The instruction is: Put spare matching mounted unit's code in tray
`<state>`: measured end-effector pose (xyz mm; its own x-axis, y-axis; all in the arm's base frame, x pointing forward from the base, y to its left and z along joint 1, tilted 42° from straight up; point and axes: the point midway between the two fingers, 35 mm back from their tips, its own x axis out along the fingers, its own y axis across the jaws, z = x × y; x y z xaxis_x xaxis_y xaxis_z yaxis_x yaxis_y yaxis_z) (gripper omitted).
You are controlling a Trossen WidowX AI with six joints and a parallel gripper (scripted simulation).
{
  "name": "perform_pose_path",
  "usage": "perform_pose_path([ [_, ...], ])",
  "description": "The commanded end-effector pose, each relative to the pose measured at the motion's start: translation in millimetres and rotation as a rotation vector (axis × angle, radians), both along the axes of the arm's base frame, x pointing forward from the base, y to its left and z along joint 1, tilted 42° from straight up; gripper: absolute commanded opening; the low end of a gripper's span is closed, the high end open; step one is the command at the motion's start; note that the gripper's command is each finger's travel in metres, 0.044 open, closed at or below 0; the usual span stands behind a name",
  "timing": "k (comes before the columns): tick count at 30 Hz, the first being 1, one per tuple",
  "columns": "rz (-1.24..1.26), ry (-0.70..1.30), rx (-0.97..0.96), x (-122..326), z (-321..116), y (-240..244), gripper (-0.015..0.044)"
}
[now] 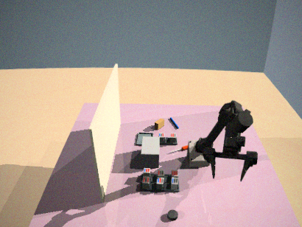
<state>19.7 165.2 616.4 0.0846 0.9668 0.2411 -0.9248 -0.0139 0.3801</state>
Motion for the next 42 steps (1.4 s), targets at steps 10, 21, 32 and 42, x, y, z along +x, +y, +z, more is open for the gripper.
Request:
perform_pose_path([
  [10, -0.297, 0.076, -0.452, 141.6, -106.7, 90.9, 0.0440],
  [21, -0.461, 0.229, -0.774, 272.8, -211.9, 70.4, 0.0440],
  [32, -0.461, 0.511, -1.047, 367.2, -342.0, -20.4, 0.0440],
  [42, -0.319, 0.870, -1.110, 391.2, -460.3, -135.5, 0.0440],
])
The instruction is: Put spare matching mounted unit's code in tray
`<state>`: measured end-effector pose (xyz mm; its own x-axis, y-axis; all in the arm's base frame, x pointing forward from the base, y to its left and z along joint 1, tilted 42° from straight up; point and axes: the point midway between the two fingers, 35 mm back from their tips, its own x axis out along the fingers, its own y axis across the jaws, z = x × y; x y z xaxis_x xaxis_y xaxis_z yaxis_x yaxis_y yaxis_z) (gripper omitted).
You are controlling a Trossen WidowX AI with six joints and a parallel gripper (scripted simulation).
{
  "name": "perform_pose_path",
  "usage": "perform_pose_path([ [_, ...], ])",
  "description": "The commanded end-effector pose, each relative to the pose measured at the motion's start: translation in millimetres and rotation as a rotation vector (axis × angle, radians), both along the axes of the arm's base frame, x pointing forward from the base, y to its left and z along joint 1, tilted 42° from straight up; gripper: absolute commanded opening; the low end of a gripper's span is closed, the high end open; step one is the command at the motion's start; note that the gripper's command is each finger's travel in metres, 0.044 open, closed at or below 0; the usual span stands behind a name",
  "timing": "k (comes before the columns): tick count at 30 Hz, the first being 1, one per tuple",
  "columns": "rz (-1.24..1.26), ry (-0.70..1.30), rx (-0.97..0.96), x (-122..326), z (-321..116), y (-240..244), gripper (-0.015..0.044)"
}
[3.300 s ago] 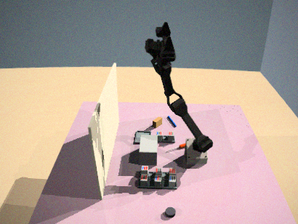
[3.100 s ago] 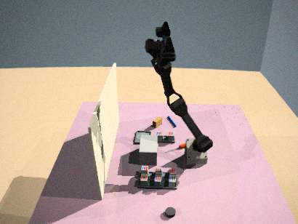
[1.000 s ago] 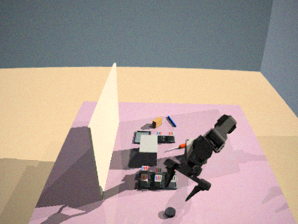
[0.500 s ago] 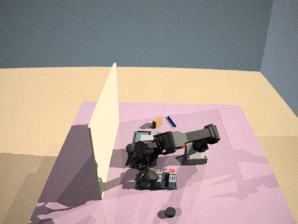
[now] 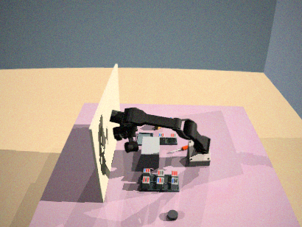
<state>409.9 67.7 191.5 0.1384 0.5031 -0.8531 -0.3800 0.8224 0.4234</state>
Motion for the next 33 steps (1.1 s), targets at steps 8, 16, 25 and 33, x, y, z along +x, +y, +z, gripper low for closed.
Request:
perform_pose_path([
  [8, -0.092, 0.322, 0.168, -16.7, -100.6, -111.5, 0.0440],
  [16, -0.092, 0.322, 0.168, -16.7, -100.6, -111.5, 0.0440],
  [25, -0.092, 0.322, 0.168, -16.7, -100.6, -111.5, 0.0440],
  [33, -0.474, 0.575, 0.149, -57.5, -150.4, -169.2, 0.0440],
])
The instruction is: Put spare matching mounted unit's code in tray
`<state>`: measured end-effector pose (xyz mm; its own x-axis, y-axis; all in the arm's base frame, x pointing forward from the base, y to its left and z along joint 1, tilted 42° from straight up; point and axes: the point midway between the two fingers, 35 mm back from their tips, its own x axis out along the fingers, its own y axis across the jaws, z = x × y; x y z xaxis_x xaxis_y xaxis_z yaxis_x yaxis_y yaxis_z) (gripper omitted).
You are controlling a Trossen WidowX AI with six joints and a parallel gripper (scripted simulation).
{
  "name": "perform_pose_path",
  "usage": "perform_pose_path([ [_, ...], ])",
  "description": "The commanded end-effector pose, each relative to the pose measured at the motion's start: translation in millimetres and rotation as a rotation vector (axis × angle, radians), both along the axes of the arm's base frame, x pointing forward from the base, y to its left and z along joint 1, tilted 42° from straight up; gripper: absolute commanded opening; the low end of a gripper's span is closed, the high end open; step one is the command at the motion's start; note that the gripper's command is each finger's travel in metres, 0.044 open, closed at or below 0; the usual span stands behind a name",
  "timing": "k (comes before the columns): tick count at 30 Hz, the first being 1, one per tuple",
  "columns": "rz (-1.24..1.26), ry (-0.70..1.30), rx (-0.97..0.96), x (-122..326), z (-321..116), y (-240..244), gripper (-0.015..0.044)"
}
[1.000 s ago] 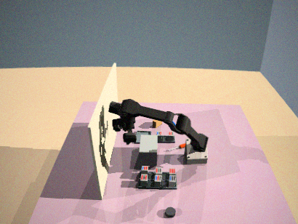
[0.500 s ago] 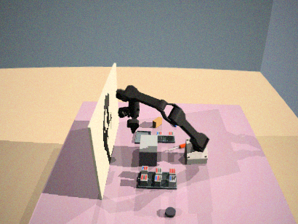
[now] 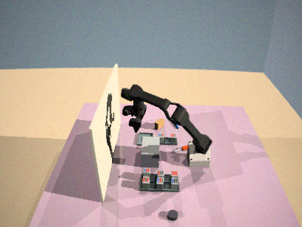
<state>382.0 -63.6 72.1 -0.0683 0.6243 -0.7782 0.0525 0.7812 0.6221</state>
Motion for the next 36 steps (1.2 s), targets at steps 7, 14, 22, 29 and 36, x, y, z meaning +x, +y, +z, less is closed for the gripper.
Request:
perform_pose_path([
  [7, -0.682, 0.577, -0.087, -111.5, -91.0, -89.3, 0.0440],
  [14, -1.107, 0.966, -0.120, -200.3, -133.4, -99.9, 0.0440],
  [22, -1.131, 0.990, -0.122, -205.6, -135.4, -99.4, 0.0440],
  [29, -1.131, 0.990, -0.120, -210.6, -156.1, -73.7, 0.0300],
  [36, -1.130, 0.990, -0.120, -212.2, -160.5, -67.5, 0.0300],
])
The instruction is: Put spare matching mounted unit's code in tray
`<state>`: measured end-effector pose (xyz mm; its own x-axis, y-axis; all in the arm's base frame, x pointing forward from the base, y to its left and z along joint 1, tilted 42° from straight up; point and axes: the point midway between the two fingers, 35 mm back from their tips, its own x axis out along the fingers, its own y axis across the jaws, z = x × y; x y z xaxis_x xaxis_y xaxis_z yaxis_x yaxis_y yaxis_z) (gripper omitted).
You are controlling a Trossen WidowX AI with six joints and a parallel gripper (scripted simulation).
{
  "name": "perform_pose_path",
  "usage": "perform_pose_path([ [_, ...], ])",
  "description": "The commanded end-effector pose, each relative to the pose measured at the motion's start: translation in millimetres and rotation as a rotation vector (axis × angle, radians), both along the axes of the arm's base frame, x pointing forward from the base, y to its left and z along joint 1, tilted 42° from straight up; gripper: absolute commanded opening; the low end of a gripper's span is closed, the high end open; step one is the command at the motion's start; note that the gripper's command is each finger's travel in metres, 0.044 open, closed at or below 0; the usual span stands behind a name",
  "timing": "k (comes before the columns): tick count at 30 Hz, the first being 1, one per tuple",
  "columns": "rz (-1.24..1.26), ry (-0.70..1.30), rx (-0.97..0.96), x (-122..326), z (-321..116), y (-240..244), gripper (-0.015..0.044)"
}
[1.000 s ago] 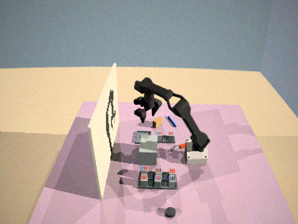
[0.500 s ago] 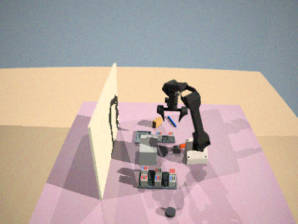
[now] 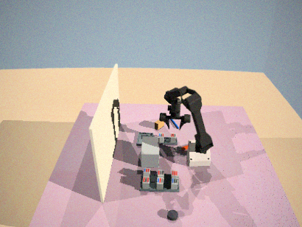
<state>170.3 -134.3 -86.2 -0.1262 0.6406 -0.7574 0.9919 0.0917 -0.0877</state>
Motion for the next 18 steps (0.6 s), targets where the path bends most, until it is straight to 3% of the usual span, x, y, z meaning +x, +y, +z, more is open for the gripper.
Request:
perform_pose_path([
  [1, -0.006, -0.001, 0.002, 0.4, -2.7, 2.8, 0.0300],
  [18, -0.006, -0.001, 0.002, -0.2, -22.1, 17.0, 0.0300],
])
